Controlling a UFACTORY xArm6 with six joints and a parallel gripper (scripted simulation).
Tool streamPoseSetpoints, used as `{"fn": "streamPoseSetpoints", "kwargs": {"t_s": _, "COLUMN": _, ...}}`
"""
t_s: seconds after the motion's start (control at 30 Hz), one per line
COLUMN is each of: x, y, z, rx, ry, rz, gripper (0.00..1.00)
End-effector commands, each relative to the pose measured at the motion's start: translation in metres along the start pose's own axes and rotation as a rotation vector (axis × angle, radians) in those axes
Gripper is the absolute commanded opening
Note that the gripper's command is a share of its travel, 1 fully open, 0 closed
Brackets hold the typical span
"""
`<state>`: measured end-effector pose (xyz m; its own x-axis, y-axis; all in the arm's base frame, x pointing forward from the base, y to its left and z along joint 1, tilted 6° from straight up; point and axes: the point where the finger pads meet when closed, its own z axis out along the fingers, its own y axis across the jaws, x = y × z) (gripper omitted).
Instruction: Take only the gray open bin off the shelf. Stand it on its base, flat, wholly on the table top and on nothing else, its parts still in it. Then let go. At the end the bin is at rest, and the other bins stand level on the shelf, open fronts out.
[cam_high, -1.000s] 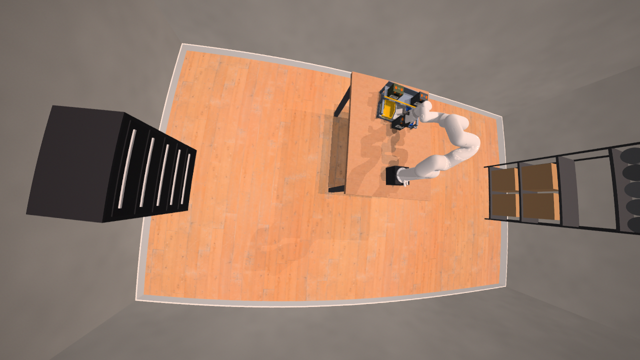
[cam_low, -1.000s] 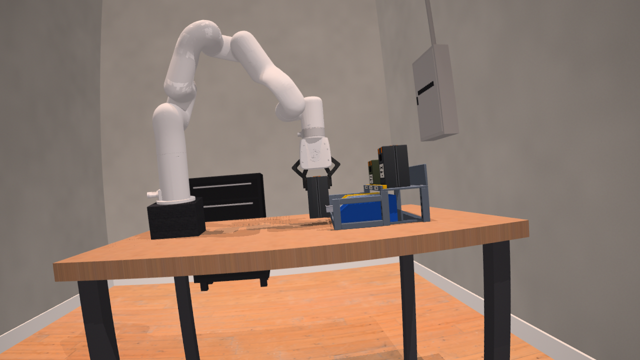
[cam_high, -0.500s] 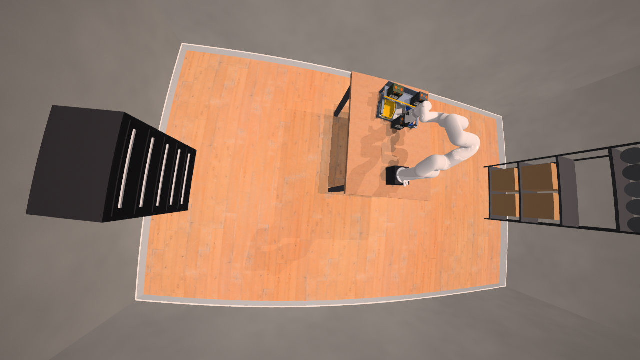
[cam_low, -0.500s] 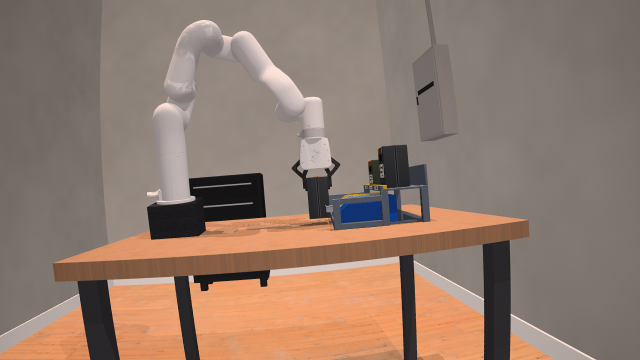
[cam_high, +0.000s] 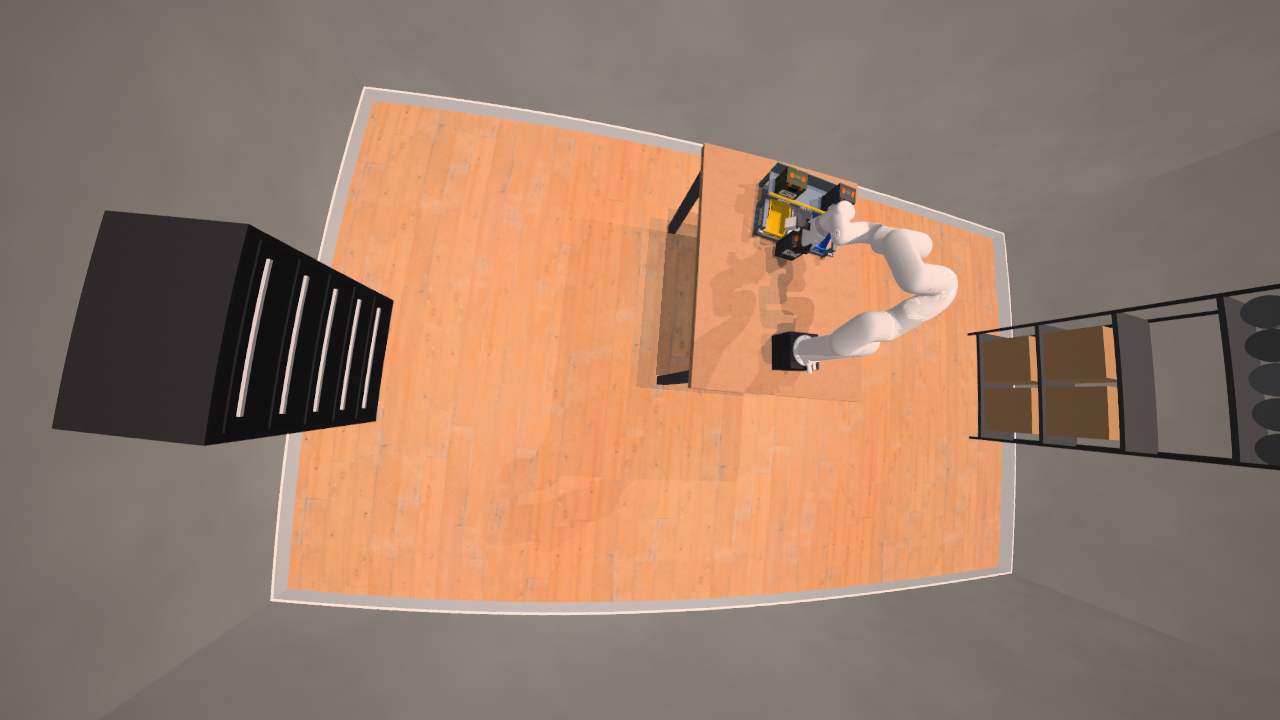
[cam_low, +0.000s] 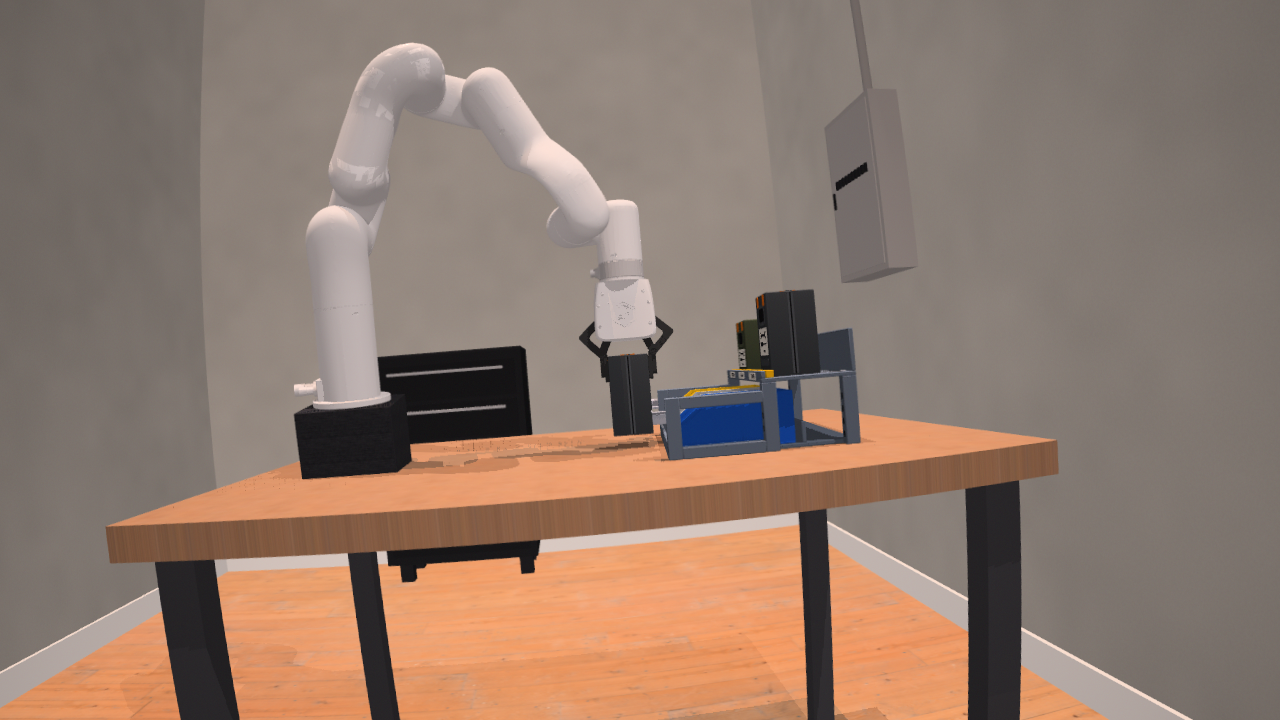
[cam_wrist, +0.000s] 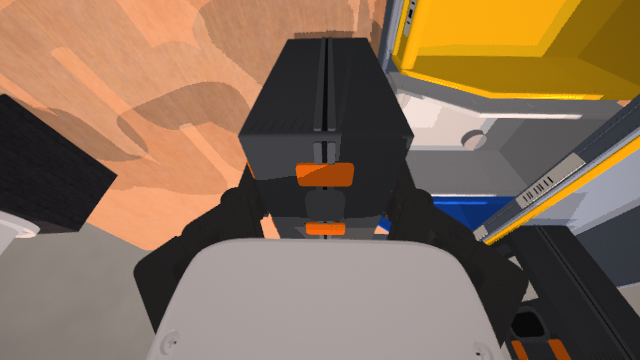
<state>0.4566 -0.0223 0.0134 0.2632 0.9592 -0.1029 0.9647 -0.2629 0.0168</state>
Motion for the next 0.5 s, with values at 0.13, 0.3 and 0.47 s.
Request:
{"fn": "streamPoseSetpoints", "kwargs": {"t_s": 0.13, "x": 0.043, "y": -0.010, "z": -0.002, "rx": -0.005, "ry": 0.002, "rz": 0.000, "gripper": 0.00}}
{"fn": "streamPoseSetpoints", "kwargs": {"t_s": 0.3, "x": 0.054, "y": -0.012, "z": -0.002, "rx": -0.005, "ry": 0.002, "rz": 0.000, "gripper": 0.00}}
{"fn": "streamPoseSetpoints", "kwargs": {"t_s": 0.47, "x": 0.054, "y": -0.012, "z": -0.002, "rx": -0.005, "ry": 0.002, "rz": 0.000, "gripper": 0.00}}
